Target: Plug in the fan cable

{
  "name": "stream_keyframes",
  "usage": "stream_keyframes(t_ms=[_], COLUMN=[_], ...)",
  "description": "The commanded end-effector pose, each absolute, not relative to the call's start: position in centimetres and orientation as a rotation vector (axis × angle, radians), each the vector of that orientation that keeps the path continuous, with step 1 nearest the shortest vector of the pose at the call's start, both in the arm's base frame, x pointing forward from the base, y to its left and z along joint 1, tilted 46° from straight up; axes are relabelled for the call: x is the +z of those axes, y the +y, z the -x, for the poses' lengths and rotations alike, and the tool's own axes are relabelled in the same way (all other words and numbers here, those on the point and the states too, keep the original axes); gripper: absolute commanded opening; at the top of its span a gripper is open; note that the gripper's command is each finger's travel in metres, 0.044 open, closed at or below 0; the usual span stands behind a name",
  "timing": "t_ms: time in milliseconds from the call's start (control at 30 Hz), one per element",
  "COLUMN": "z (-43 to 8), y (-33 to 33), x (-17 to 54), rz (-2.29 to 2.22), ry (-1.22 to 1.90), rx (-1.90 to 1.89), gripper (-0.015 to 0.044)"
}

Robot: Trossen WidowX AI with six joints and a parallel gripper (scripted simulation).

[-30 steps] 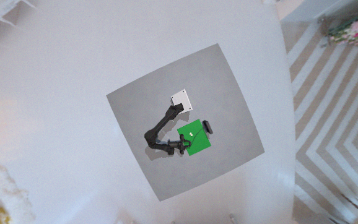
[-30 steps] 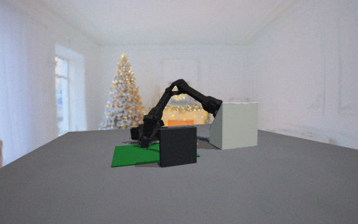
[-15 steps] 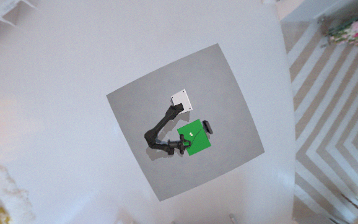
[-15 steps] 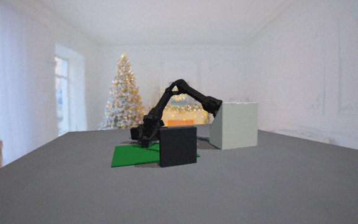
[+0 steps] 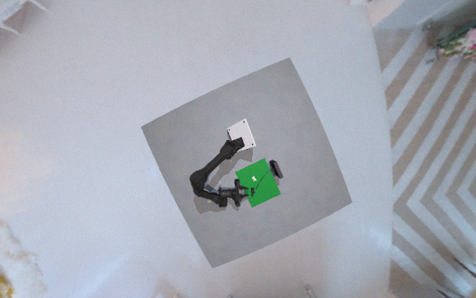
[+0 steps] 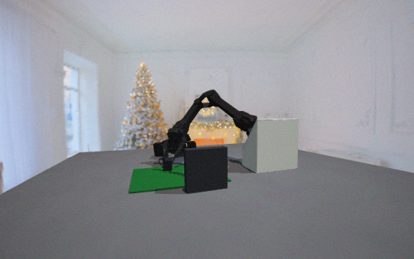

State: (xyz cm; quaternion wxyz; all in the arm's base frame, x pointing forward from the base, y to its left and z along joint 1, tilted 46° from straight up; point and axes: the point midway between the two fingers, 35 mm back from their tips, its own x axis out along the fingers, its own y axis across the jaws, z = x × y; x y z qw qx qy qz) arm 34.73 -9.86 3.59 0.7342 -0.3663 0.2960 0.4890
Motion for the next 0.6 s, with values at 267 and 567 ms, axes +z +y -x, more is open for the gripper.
stream_keyframes(t_ms=[267, 567], z=[-33.7, -32.6], y=[-10.5, -10.7], x=[7.6, 10.3], rz=[0.825, 0.825], ry=[0.640, 0.640], rx=[1.070, 1.070], gripper=[0.0205, 0.0205])
